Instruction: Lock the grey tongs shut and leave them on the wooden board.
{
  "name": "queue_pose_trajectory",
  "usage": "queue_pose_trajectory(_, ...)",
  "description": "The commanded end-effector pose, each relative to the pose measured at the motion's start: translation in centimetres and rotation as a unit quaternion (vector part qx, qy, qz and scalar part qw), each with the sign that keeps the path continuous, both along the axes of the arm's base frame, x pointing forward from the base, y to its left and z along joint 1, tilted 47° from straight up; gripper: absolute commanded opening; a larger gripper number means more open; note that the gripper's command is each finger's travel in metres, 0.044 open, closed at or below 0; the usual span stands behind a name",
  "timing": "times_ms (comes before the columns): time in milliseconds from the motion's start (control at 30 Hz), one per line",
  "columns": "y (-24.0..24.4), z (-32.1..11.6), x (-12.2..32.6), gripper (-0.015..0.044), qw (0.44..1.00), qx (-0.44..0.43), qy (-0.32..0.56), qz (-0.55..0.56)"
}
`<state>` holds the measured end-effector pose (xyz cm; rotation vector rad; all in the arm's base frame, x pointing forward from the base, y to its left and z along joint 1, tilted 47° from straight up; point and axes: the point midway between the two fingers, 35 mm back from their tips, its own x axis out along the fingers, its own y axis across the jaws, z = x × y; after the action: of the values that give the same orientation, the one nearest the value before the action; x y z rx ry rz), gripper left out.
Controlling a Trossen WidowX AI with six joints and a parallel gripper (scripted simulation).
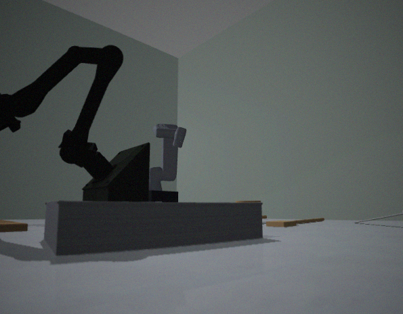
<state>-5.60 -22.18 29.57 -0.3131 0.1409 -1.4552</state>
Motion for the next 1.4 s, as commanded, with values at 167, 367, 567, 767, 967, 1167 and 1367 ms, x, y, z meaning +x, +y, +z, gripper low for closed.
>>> queue_pose_trajectory(167,0.0,0.1,0.1,-0.0150,1.000,-0.001,0.000,0.003)
queue_pose_trajectory(367,0.0,0.1,0.1,-0.0150,1.000,-0.001,0.000,0.003)
queue_pose_trajectory(567,-0.1,0.2,0.0,-0.0150,1.000,0.003,-0.005,0.000)
queue_pose_trajectory(767,-1.1,1.0,-0.4,-0.0150,0.999,0.033,-0.026,-0.017)
queue_pose_trajectory(967,-2.0,1.6,-0.7,-0.0150,0.996,0.073,-0.044,-0.036)
queue_pose_trajectory(1167,-2.7,1.9,-0.8,-0.0150,0.990,0.118,-0.054,-0.054)
queue_pose_trajectory(1367,-3.2,2.0,-0.7,-0.0150,0.982,0.167,-0.056,-0.071)
